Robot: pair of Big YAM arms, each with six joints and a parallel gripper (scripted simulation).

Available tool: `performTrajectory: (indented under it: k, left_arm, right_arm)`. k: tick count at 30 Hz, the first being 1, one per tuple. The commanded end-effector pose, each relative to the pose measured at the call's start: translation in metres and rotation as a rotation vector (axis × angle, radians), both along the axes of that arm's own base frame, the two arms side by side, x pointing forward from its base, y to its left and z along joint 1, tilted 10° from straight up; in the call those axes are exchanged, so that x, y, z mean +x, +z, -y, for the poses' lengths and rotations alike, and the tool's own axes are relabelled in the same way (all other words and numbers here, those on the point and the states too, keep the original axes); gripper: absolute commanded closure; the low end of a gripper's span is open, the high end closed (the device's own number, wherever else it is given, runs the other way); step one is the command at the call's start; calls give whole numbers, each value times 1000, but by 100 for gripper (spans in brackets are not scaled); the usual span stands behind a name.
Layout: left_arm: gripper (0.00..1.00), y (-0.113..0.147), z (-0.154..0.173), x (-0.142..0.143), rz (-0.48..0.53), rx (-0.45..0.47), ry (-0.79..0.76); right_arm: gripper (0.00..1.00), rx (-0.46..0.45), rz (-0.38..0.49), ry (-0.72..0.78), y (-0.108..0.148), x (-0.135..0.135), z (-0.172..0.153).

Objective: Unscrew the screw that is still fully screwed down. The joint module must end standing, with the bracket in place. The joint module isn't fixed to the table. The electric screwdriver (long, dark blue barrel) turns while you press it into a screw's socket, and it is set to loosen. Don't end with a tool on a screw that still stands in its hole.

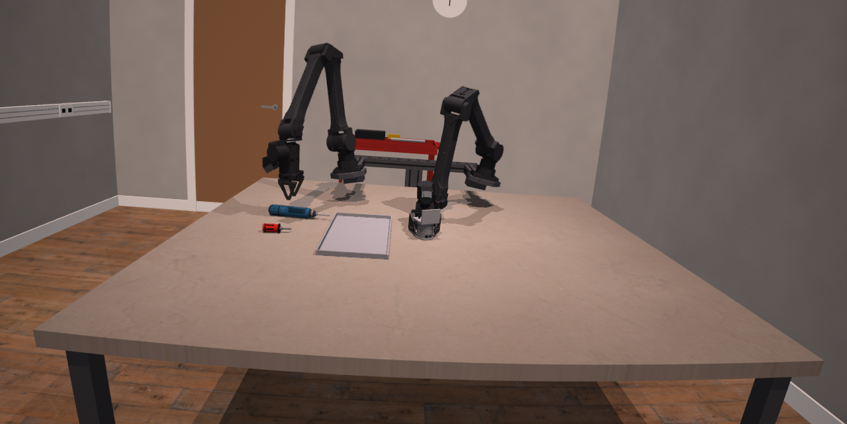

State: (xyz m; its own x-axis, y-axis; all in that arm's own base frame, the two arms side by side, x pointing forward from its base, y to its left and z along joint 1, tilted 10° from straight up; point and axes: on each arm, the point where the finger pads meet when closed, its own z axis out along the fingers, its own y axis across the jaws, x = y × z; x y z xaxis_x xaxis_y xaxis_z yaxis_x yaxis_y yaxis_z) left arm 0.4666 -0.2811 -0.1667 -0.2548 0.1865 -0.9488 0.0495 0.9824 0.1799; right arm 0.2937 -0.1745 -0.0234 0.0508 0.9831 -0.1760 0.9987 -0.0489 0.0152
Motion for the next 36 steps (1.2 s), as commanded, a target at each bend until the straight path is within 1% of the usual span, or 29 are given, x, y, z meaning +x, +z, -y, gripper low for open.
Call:
performTrajectory:
  k: [1, 9, 10, 36]
  left_arm:
    - [26, 5, 5, 4, 13, -10, -3]
    - [26, 5, 5, 4, 13, -10, -3]
    - [37, 5, 5, 4, 13, -10, -3]
    - [39, 5, 5, 4, 13, -10, -3]
  right_arm:
    - [35, -13, 22, -14, 6, 10, 5]
    - [35, -13, 22, -14, 6, 10, 5]
    - [35, -13, 22, -14, 6, 10, 5]
    - [35, -13, 22, -14, 6, 10, 5]
